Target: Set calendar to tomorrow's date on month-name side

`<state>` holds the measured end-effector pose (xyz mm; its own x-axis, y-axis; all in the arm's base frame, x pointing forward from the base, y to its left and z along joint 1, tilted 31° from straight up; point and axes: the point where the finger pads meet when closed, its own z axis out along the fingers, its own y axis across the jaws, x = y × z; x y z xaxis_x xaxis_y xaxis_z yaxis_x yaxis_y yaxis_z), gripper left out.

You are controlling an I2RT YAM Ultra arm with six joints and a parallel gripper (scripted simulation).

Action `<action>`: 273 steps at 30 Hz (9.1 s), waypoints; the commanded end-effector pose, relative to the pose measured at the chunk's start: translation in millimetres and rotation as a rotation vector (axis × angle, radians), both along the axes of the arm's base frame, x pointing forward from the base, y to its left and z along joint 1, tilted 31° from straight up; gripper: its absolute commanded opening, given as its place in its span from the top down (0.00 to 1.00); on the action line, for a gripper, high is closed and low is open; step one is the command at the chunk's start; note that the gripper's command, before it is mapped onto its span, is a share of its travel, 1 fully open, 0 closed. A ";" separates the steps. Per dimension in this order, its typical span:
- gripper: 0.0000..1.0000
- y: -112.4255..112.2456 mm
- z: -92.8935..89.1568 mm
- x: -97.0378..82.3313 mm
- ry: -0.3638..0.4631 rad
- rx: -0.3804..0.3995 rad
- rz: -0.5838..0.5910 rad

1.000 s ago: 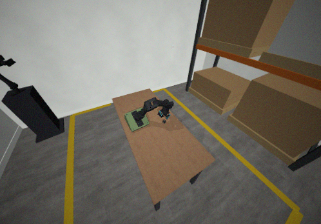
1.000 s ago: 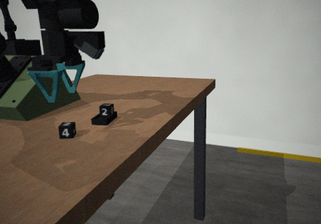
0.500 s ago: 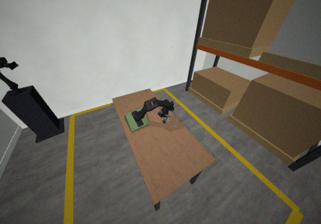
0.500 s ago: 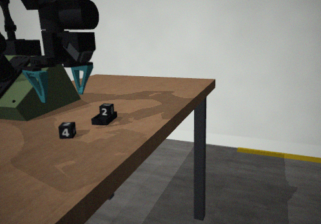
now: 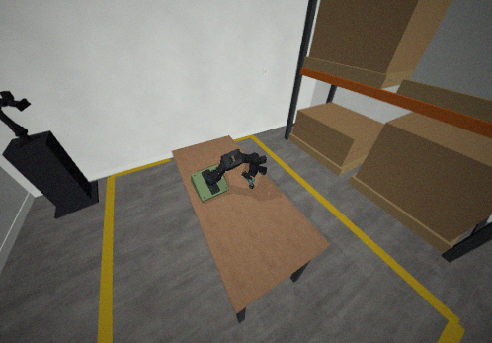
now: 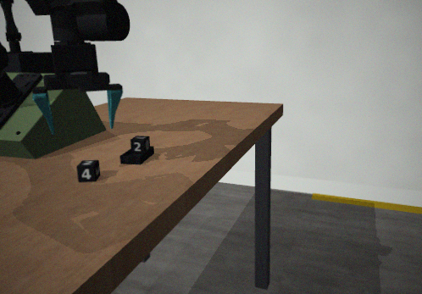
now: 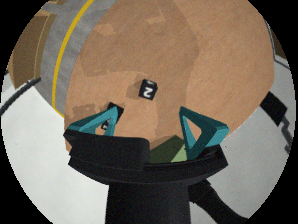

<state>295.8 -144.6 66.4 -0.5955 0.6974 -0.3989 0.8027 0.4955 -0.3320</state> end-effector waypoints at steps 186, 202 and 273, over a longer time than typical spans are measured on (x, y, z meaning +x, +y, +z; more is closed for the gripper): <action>0.53 -0.3 -5.4 1.9 -0.267 -0.218 -0.222; 0.53 0.7 -7.5 1.8 -0.354 -0.431 -0.156; 0.53 -10.9 -31.2 -0.7 -0.468 -0.714 -0.067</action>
<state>287.6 -156.7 29.5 -0.2614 0.2207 -0.9397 0.9495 0.2339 -0.2092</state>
